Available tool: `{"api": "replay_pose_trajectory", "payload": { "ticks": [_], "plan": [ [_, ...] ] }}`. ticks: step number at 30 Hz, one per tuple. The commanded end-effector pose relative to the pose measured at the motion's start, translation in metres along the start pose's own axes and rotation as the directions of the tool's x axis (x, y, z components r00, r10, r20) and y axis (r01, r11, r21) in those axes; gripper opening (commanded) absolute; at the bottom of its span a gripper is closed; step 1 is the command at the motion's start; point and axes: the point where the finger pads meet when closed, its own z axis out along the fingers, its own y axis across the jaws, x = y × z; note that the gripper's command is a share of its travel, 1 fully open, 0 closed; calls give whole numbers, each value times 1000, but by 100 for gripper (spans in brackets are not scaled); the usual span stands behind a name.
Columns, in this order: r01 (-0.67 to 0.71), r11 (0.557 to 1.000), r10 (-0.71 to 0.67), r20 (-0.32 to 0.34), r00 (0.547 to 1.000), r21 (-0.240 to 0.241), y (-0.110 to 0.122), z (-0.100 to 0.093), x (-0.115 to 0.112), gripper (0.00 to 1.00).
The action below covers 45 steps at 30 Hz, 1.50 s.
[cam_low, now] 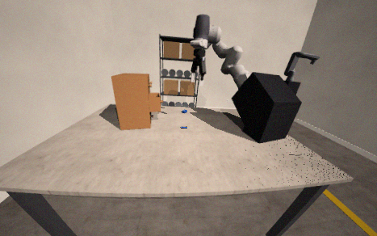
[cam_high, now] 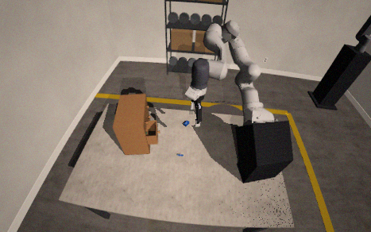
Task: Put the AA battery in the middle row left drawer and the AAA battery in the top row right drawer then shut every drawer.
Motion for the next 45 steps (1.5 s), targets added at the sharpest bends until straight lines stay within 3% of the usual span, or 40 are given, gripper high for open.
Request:
{"api": "replay_pose_trajectory", "payload": {
  "ticks": [1, 11, 23, 25, 31, 38, 40, 42, 45],
  "plan": [
    [-60, 998, 60, -2, 998, 18, -5, -1, -4, 100],
    [-60, 998, 61, -56, 997, 18, -5, 4, 2, 100],
    [-61, 998, 63, -328, 943, 18, -4, 30, 29, 100],
    [-61, 998, 63, -328, 943, 18, -4, 30, 29, 100],
    [-60, 998, 62, -482, 874, 18, -3, 46, 45, 100],
    [-60, 998, 58, -642, 764, 18, -2, 65, 64, 100],
    [-60, 998, 57, -682, 729, 18, -2, 70, 69, 100],
    [-60, 998, 57, -682, 729, 18, -2, 70, 69, 100],
    [-60, 998, 54, -734, 677, 18, -2, 77, 76, 100]
  ]
}}
